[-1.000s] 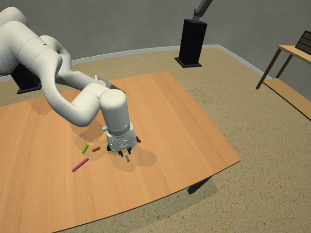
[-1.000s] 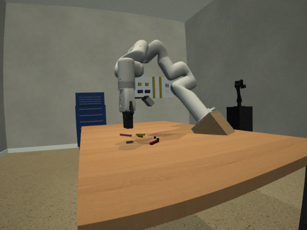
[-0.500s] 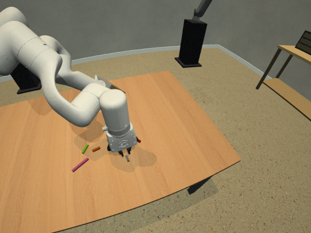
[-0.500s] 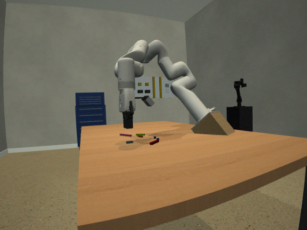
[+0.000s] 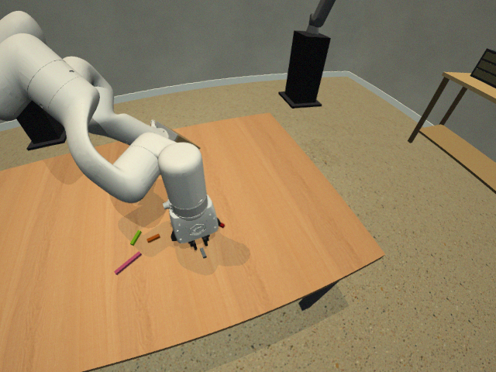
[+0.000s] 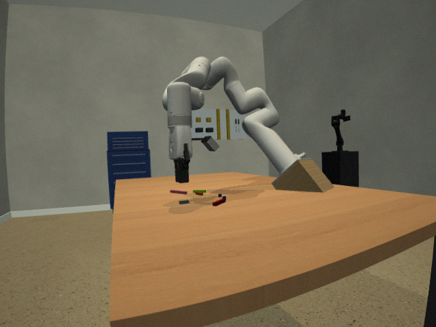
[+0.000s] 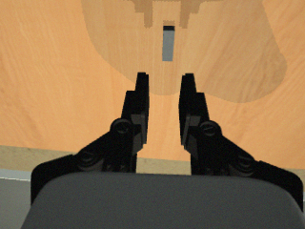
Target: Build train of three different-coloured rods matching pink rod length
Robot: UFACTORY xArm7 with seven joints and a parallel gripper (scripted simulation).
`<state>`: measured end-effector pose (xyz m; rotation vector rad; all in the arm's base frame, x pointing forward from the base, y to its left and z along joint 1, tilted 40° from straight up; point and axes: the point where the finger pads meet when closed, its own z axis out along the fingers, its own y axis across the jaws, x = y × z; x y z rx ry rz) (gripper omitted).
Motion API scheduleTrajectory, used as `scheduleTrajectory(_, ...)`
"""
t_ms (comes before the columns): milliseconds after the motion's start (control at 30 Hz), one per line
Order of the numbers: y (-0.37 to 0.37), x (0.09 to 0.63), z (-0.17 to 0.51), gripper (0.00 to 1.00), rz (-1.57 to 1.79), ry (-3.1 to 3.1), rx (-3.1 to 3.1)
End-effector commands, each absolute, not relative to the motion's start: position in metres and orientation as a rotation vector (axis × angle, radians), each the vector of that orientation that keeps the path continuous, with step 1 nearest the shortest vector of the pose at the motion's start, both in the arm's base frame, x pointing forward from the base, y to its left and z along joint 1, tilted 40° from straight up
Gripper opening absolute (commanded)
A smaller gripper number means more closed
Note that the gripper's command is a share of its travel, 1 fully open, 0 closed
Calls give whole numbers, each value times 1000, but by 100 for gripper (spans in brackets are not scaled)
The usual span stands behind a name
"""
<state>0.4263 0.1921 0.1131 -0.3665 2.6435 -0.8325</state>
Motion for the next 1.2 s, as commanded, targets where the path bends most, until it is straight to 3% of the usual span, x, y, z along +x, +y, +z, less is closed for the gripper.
scheduleTrajectory(0,194,427,113,24,-829,2642,-369)
scheduleTrajectory(1167,176,441,84,24,-828,2645,-366)
